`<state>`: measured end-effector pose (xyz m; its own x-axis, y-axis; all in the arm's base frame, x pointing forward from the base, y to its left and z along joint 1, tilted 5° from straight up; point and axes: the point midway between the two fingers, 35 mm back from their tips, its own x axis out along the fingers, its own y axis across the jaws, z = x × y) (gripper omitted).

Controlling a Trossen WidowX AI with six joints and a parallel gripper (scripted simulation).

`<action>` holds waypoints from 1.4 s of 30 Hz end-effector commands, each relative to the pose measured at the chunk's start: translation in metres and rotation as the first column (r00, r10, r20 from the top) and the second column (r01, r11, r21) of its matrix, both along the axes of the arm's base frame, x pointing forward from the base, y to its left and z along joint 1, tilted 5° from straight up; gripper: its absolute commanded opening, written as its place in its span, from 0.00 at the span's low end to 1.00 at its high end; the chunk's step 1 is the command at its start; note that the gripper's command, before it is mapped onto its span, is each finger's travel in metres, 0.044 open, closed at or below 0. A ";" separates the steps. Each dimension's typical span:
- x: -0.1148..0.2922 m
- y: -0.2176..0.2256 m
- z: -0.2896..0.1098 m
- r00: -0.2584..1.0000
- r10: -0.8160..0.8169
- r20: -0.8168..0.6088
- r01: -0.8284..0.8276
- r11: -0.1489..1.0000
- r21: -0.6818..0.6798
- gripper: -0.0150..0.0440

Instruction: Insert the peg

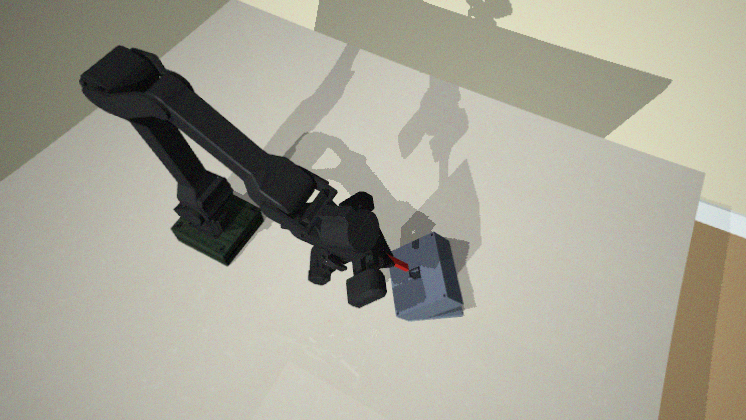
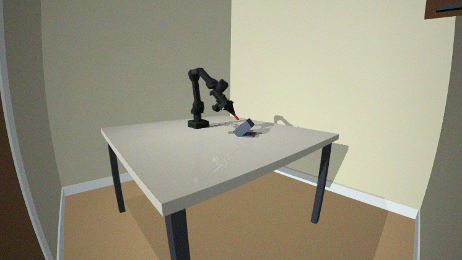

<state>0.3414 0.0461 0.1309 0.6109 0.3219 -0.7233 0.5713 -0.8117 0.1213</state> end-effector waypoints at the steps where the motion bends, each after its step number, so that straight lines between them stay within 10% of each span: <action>1: 0.000 0.001 -0.006 1.000 -0.011 -0.009 0.011 1.000 0.018 0.25; 42: 0.014 0.008 -0.020 1.000 -0.008 0.001 0.008 1.000 0.027 0.25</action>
